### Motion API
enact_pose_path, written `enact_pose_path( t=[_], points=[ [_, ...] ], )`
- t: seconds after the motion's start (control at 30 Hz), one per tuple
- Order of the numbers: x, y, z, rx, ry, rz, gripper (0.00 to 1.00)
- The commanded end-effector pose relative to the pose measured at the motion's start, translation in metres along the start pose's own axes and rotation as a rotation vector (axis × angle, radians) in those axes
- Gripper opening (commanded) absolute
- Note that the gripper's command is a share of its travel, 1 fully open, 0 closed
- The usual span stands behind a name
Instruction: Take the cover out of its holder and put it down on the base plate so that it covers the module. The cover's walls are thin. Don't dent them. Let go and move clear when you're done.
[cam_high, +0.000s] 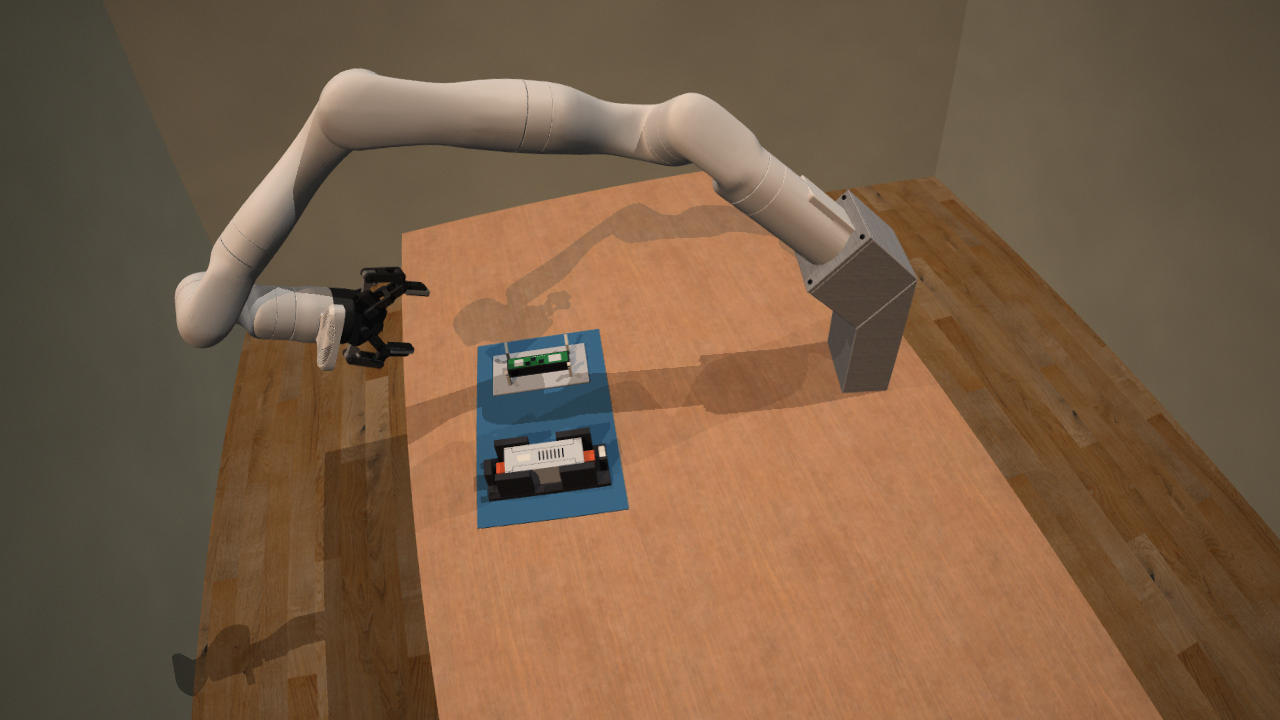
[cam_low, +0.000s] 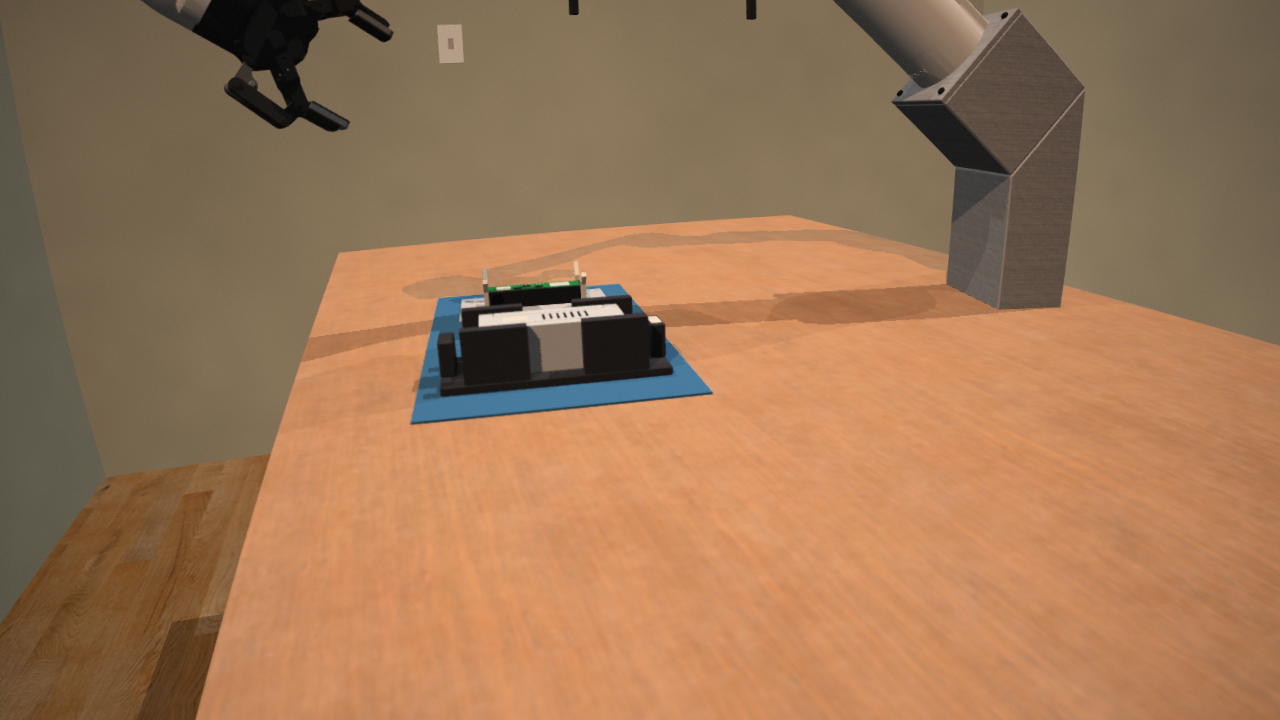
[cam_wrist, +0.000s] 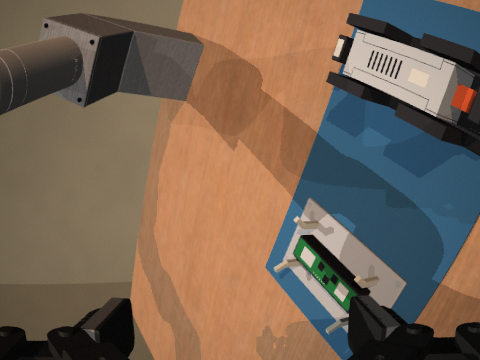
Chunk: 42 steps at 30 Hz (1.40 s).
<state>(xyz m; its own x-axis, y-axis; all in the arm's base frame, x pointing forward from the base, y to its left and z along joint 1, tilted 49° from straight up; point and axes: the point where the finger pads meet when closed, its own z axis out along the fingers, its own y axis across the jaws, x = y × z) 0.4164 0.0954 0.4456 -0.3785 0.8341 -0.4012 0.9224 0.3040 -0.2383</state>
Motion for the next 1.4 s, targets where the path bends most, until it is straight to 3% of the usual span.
enact_pose_path(
  t=[0.0, 0.53, 0.87, 1.13, 1.37],
  points=[
    [0.0, 0.0, -0.001, -0.002, 0.0, 0.0, 1.0],
    [0.0, 0.0, -0.001, -0.002, 0.0, 0.0, 1.0],
    [0.026, -0.038, 0.038, -0.129, -0.087, -0.141, 1.0],
    [0.029, -0.04, 0.044, -0.132, -0.098, -0.154, 1.0],
    [0.047, -0.067, 0.07, -0.222, -0.158, -0.253, 1.0]
  ],
)
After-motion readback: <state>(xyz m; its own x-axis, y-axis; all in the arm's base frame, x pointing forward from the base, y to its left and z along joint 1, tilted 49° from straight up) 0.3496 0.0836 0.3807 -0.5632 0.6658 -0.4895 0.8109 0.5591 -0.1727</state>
